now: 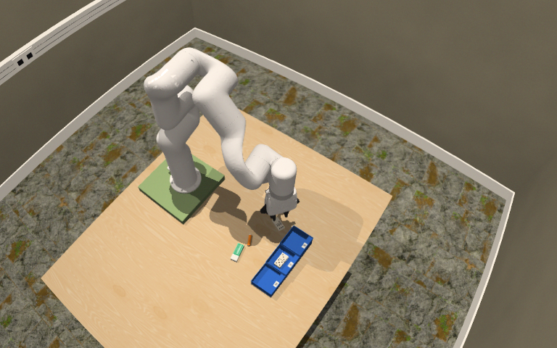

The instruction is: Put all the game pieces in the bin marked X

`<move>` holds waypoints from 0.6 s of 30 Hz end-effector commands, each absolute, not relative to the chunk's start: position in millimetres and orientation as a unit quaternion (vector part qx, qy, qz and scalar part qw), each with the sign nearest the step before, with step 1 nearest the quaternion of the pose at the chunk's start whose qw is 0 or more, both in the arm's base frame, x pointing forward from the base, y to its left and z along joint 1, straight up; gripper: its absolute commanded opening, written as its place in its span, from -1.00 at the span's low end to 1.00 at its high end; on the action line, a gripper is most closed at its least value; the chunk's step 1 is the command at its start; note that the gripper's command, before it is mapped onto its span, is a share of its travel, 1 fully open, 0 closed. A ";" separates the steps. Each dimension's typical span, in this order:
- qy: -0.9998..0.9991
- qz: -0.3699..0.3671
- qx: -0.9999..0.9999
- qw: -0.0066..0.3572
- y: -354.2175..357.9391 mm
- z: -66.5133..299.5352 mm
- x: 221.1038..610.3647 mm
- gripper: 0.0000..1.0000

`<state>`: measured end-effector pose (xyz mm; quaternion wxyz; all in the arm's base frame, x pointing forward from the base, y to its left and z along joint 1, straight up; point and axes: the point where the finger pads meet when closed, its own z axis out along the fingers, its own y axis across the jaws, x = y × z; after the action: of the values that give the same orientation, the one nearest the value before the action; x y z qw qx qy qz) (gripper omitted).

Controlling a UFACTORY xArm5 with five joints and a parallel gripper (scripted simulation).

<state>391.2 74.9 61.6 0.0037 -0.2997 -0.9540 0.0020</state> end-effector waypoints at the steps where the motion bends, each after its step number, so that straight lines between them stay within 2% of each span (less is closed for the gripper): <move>1: -0.975 0.000 -0.224 0.000 75.3 62.8 392.3 -0.16; 18: -0.982 0.000 -0.191 0.000 74.6 62.8 392.9 -0.16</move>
<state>391.5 74.5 61.7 0.0012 -0.1913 -0.9815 0.0005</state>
